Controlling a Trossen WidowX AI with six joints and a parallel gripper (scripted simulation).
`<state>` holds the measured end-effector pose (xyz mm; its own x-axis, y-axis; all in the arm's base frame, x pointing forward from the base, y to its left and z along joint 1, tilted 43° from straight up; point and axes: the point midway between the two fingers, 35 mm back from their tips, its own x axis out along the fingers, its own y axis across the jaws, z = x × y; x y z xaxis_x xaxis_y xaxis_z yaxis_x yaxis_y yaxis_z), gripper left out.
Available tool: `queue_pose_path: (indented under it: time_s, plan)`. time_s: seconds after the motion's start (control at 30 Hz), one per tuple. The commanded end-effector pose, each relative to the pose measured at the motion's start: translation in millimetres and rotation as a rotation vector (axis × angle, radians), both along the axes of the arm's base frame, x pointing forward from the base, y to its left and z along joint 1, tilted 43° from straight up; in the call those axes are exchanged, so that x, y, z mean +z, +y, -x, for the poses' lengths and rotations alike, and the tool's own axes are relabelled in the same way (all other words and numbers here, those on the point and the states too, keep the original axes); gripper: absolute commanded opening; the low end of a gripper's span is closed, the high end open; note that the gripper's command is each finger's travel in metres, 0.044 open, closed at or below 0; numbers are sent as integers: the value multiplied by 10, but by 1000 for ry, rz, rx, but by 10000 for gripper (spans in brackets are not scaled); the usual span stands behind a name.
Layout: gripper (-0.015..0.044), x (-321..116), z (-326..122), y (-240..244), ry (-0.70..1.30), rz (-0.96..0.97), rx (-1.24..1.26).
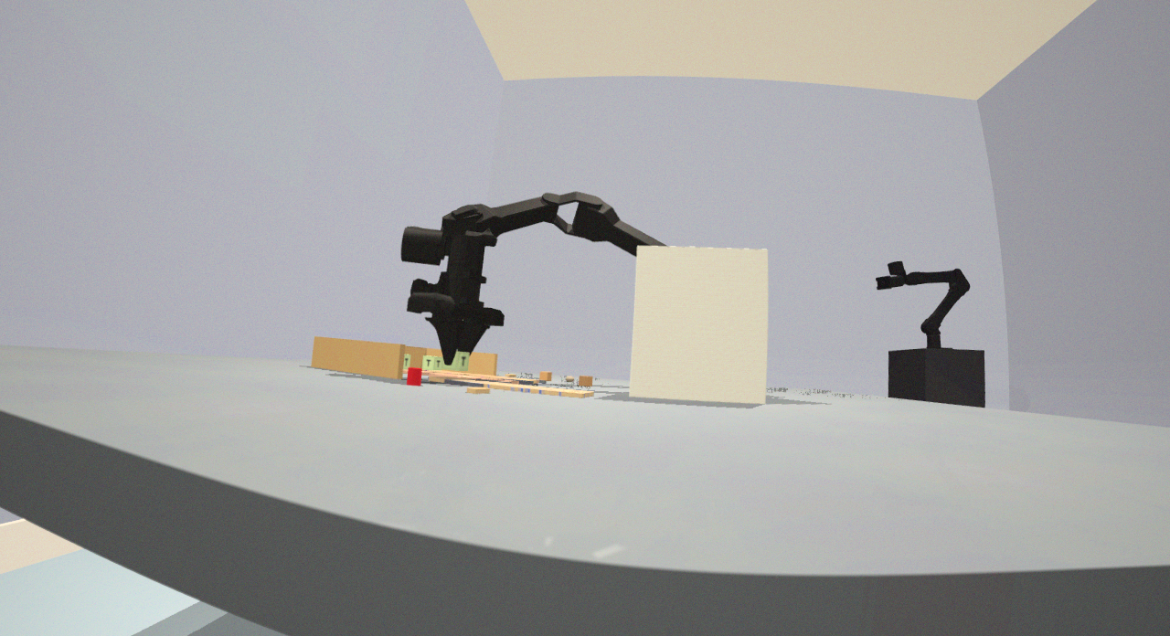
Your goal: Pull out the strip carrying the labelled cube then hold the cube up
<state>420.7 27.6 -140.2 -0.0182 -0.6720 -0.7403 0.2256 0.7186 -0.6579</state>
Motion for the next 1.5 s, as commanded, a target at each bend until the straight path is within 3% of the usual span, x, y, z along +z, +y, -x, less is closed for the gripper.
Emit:
queue_pose_path:
  time_s: [0.0, 1.47]
  plan:
    - [0, 91, 73, 38, -10, -4, -6]
    - [0, 462, 1294, -34, -1, -2, -21]
